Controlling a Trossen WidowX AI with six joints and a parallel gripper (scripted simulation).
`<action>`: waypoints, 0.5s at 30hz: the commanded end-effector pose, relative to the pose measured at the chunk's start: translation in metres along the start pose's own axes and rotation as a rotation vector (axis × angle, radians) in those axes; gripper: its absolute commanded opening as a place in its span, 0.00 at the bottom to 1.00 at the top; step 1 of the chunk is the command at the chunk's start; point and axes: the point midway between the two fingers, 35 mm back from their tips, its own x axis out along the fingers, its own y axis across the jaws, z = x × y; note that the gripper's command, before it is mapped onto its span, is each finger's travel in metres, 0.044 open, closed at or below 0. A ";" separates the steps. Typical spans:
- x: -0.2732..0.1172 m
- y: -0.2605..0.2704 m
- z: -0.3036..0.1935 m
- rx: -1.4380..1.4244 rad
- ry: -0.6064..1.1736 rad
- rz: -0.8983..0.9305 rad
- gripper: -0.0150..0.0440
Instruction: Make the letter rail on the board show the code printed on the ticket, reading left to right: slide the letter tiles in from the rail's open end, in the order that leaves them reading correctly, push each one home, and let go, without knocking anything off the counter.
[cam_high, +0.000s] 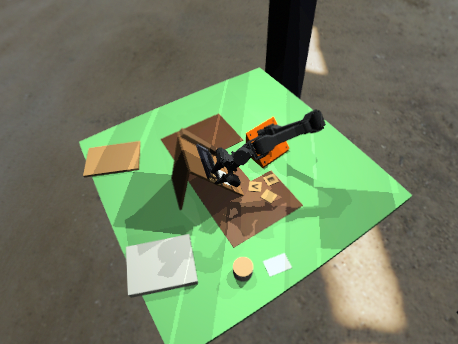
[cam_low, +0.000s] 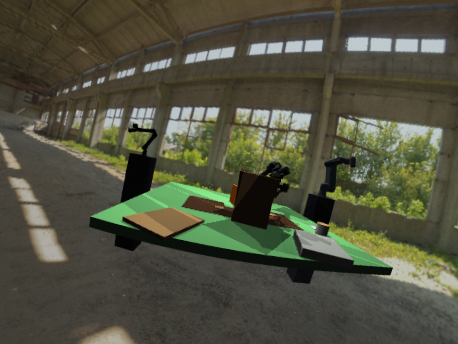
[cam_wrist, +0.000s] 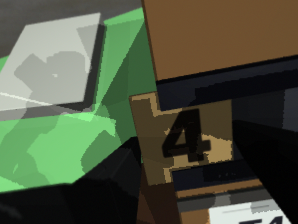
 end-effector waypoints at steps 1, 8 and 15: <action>0.000 -0.001 0.000 -0.006 0.000 0.003 0.25; 0.000 -0.005 0.000 -0.006 0.000 0.003 0.25; 0.000 -0.007 0.000 -0.006 0.000 0.003 0.25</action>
